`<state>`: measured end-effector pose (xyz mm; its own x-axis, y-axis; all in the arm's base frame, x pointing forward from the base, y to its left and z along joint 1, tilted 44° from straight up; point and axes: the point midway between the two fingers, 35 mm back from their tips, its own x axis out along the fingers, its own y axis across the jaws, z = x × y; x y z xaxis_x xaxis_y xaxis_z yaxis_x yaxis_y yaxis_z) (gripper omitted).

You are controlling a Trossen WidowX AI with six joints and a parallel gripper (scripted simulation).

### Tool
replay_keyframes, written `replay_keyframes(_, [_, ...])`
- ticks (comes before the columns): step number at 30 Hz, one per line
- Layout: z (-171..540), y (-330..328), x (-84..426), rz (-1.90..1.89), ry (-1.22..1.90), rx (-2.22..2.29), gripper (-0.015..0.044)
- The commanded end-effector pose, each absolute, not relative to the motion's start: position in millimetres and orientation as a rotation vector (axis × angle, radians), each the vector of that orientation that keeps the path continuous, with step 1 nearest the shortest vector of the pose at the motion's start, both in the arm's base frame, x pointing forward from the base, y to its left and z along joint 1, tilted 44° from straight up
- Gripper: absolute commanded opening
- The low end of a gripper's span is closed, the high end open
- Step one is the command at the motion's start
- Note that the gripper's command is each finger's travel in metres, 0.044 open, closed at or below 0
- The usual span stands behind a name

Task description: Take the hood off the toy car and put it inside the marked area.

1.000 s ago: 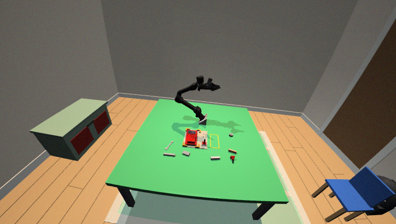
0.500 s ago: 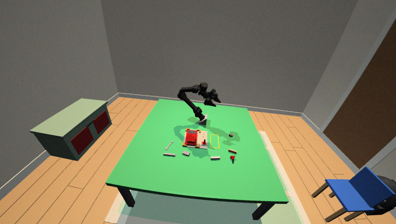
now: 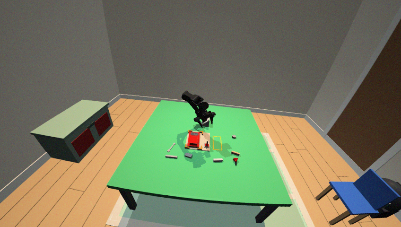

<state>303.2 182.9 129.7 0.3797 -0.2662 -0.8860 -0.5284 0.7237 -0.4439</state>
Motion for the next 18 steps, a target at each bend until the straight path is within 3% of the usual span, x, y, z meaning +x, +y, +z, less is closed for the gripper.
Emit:
replay_keyframes(1, [127, 142, 322, -0.006, 1.289, -0.772, 0.0440])
replay_keyframes(8, [126, 51, 347, -0.416, 1.452, -0.747, 0.0440])
replay_keyframes(18, [119, 46, 344, -0.452, 1.465, -0.746, 0.0440])
